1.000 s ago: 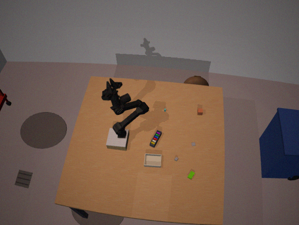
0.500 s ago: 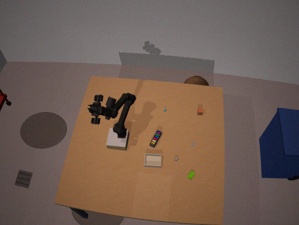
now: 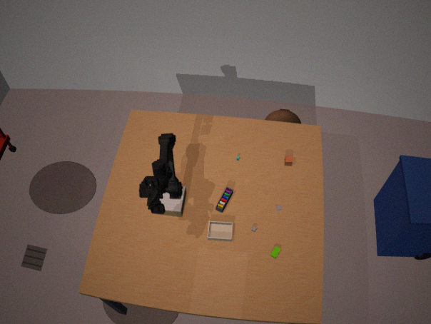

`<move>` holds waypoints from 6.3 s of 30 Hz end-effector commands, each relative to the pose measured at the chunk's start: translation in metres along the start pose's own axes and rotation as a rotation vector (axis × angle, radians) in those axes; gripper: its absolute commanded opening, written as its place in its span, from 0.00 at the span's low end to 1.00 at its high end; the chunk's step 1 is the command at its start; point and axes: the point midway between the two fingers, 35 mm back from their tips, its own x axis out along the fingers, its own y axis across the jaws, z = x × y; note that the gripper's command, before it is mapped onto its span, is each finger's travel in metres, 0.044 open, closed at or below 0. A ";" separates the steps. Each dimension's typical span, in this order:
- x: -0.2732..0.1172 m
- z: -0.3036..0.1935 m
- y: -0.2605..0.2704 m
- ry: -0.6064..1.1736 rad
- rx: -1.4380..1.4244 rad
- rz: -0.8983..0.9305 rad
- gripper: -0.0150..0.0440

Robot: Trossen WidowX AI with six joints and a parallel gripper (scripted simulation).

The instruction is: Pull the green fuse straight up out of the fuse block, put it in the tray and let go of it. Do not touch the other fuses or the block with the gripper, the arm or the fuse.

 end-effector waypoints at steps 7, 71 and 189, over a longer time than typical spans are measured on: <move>-0.014 -0.113 -0.107 0.403 -0.239 -0.371 0.38; -0.505 -0.224 -0.273 2.537 -1.641 -0.523 0.38; -0.502 -0.225 -0.267 2.536 -1.642 -0.522 0.25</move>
